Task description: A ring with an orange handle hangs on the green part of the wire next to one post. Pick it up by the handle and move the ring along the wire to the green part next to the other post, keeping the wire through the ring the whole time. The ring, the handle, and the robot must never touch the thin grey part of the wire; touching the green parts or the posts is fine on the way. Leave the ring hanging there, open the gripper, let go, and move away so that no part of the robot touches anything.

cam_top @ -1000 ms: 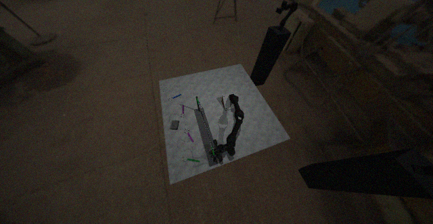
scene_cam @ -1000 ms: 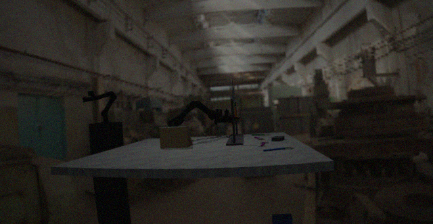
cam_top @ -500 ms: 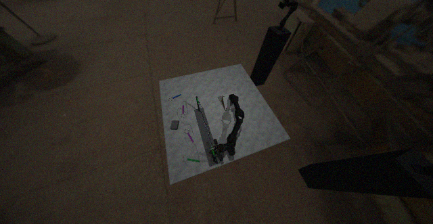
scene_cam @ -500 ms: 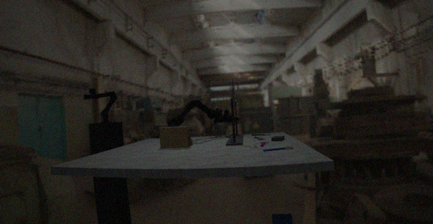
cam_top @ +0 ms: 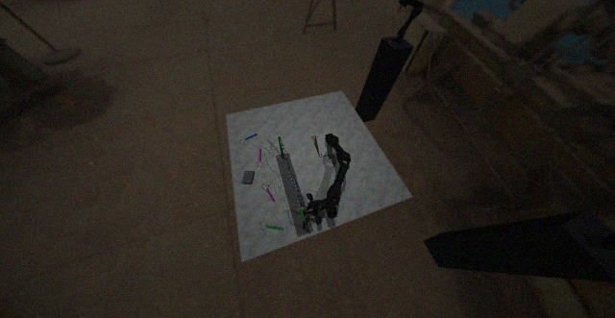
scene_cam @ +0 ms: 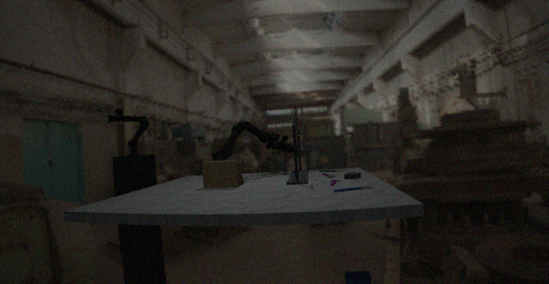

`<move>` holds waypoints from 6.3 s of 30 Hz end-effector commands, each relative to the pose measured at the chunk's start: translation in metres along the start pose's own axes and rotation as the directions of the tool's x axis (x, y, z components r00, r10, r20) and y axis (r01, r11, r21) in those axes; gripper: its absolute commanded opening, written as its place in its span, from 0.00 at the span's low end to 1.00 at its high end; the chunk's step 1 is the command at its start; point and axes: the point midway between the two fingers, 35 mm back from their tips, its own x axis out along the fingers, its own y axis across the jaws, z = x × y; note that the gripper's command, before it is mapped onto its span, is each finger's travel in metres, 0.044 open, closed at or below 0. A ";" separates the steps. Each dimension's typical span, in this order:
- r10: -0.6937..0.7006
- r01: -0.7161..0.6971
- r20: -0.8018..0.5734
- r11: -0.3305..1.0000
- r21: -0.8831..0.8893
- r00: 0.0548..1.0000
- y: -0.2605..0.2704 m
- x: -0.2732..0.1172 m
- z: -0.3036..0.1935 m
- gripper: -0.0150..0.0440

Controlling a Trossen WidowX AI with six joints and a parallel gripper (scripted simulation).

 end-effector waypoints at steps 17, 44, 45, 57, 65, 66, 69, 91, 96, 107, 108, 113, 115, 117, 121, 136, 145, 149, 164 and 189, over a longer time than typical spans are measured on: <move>-0.042 0.028 -0.221 0.997 -0.067 0.974 -0.030 -0.028 0.003 0.00; -0.268 0.162 -0.146 0.849 -0.502 0.952 -0.105 -0.034 0.022 0.00; -0.275 0.166 -0.141 0.840 -0.517 0.951 -0.107 -0.035 0.024 0.00; -0.382 0.230 -0.046 0.644 -0.730 0.923 -0.140 -0.043 0.051 0.00; -0.436 0.262 0.033 0.478 -0.839 0.900 -0.157 -0.050 0.074 0.00; -0.441 0.265 0.043 0.455 -0.850 0.896 -0.159 -0.051 0.077 0.00; -0.456 0.274 0.075 0.387 -0.880 0.887 -0.163 -0.054 0.087 0.00; -0.488 0.290 0.306 -0.110 -0.951 0.818 -0.174 -0.075 0.157 0.00; -0.481 0.284 0.350 -0.206 -0.936 0.804 -0.171 -0.079 0.171 0.00; -0.458 0.267 0.423 -0.367 -0.891 0.782 -0.163 -0.087 0.197 0.00; -0.456 0.266 0.427 -0.376 -0.887 0.780 -0.162 -0.088 0.198 0.00; -0.448 0.259 0.447 -0.419 -0.870 0.774 -0.157 -0.090 0.207 0.00; -0.447 0.258 0.449 -0.426 -0.867 0.774 -0.156 -0.091 0.209 0.00; -0.446 0.257 0.451 -0.431 -0.865 0.773 -0.154 -0.091 0.211 0.00; -0.449 0.258 0.445 -0.419 -0.871 0.775 -0.153 -0.092 0.213 0.00; -0.481 0.274 0.358 -0.237 -0.932 0.800 -0.154 -0.090 0.207 0.00; -0.494 0.281 0.271 -0.056 -0.958 0.826 -0.156 -0.087 0.197 0.00; -0.494 0.281 0.230 0.030 -0.959 0.839 -0.156 -0.085 0.191 0.00; -0.460 0.259 0.076 0.348 -0.901 0.885 -0.152 -0.080 0.172 0.00; -0.290 0.157 -0.132 0.784 -0.600 0.948 -0.133 -0.071 0.145 0.00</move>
